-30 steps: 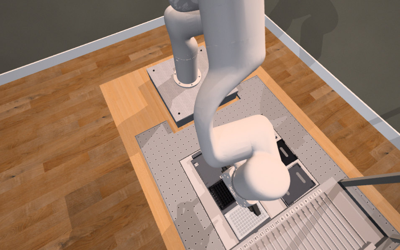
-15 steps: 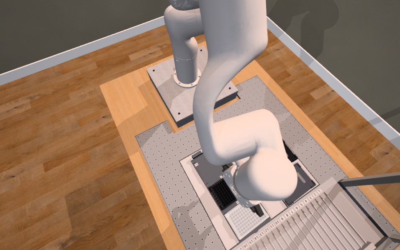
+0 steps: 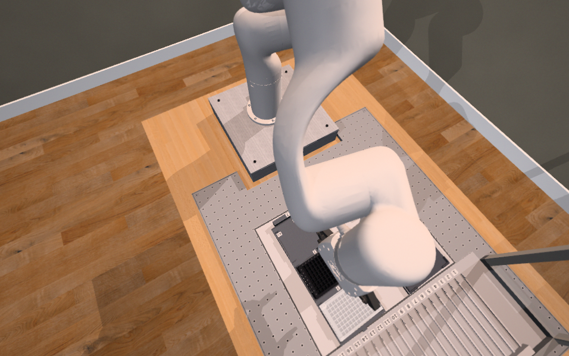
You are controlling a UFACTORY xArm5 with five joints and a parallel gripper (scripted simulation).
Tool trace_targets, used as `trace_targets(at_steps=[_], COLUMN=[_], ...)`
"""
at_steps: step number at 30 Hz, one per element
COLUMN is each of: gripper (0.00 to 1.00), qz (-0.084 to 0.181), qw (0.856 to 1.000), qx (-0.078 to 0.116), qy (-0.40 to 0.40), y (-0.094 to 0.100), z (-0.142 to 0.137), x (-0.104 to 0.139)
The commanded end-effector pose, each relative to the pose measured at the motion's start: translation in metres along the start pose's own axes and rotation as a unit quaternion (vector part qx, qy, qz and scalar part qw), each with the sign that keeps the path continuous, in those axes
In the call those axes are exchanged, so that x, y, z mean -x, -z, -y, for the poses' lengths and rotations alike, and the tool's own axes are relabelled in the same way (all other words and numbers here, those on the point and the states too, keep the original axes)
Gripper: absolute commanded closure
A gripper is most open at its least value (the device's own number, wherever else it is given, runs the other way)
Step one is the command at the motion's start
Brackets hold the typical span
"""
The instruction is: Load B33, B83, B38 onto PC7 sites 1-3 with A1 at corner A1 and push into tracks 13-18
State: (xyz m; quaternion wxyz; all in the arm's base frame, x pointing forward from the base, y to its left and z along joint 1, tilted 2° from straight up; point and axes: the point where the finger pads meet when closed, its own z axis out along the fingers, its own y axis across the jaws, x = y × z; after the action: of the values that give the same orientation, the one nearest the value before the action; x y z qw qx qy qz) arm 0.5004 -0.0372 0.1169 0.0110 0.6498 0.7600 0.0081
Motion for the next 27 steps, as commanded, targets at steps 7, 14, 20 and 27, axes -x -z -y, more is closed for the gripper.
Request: trace_targets(at_steps=[7,14,20,27], gripper=[0.00,0.00,0.00,0.00], qz=[-0.005,-0.005,-0.006,-0.006], qw=[1.000,1.000,1.000,1.000], qx=[0.003,0.003,0.003,0.003], qy=[0.000,0.000,-0.026,-0.026], y=[0.012,0.012,0.011,0.007], z=[-0.001,-0.001,0.003,0.018], x=[0.000,0.000,-0.009,-0.040])
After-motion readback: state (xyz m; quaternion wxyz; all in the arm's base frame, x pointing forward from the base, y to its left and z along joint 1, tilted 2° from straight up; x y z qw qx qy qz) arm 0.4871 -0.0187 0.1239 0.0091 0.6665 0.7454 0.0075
